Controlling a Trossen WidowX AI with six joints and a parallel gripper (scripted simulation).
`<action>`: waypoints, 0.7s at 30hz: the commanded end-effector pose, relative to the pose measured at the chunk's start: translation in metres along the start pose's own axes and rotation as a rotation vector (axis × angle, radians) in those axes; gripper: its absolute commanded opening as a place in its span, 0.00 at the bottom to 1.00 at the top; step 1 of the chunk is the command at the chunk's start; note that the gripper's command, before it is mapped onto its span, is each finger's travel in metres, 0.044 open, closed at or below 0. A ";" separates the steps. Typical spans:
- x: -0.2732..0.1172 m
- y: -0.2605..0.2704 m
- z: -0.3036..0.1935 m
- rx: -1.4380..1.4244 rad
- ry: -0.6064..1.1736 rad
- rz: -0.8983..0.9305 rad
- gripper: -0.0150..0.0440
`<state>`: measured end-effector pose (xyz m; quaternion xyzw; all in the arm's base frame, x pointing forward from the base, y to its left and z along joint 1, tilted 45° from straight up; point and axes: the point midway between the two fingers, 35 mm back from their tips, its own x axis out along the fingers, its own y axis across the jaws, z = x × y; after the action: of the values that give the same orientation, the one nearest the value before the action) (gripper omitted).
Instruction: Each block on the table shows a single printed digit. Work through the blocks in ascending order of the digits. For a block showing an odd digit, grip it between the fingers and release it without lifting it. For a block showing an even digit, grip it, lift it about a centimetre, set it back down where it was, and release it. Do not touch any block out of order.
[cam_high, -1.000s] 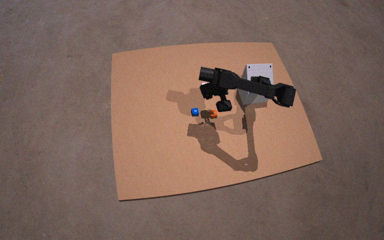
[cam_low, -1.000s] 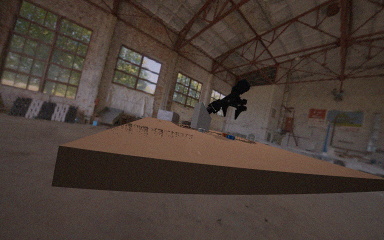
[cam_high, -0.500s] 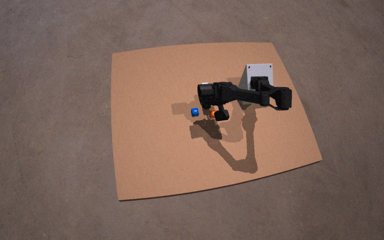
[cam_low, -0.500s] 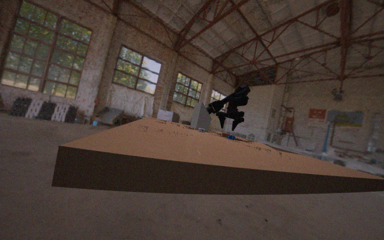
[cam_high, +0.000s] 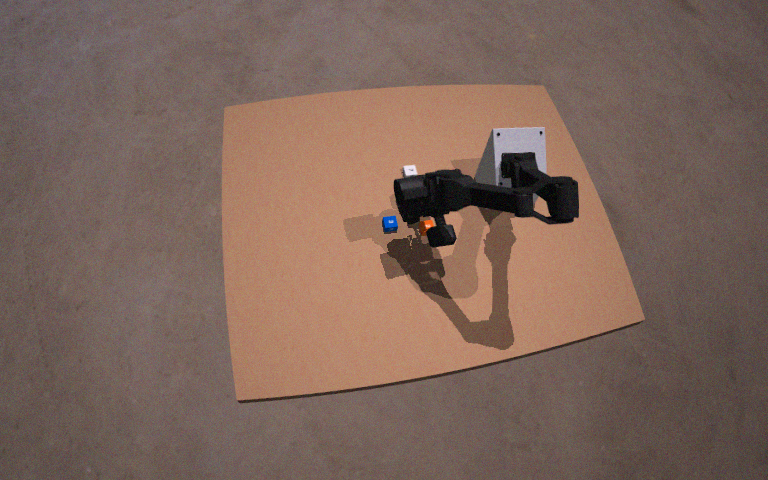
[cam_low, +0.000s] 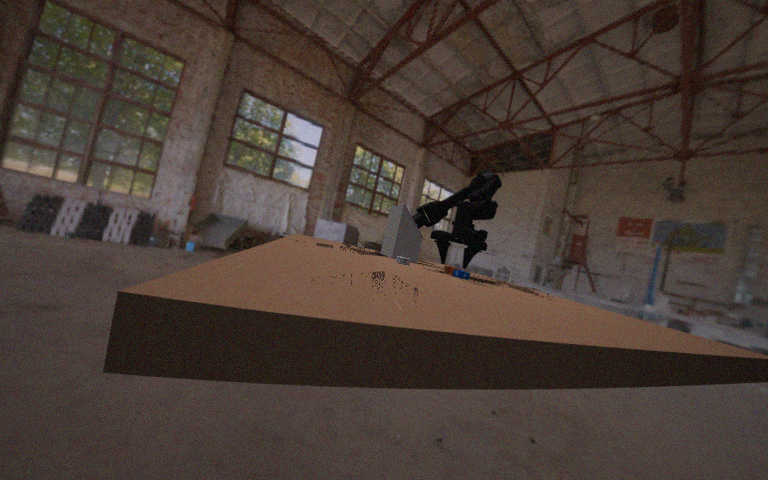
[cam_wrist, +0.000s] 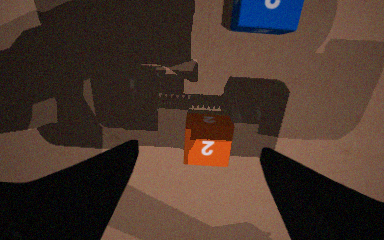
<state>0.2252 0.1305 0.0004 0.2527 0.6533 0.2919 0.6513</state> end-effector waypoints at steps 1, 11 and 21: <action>0.007 -0.001 -0.002 0.009 0.004 0.003 0.93; 0.016 0.000 -0.002 0.009 0.004 0.005 0.80; 0.016 0.000 -0.002 0.009 0.004 0.005 0.46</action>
<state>0.2227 0.1414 -0.0106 0.2549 0.6546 0.2922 0.6489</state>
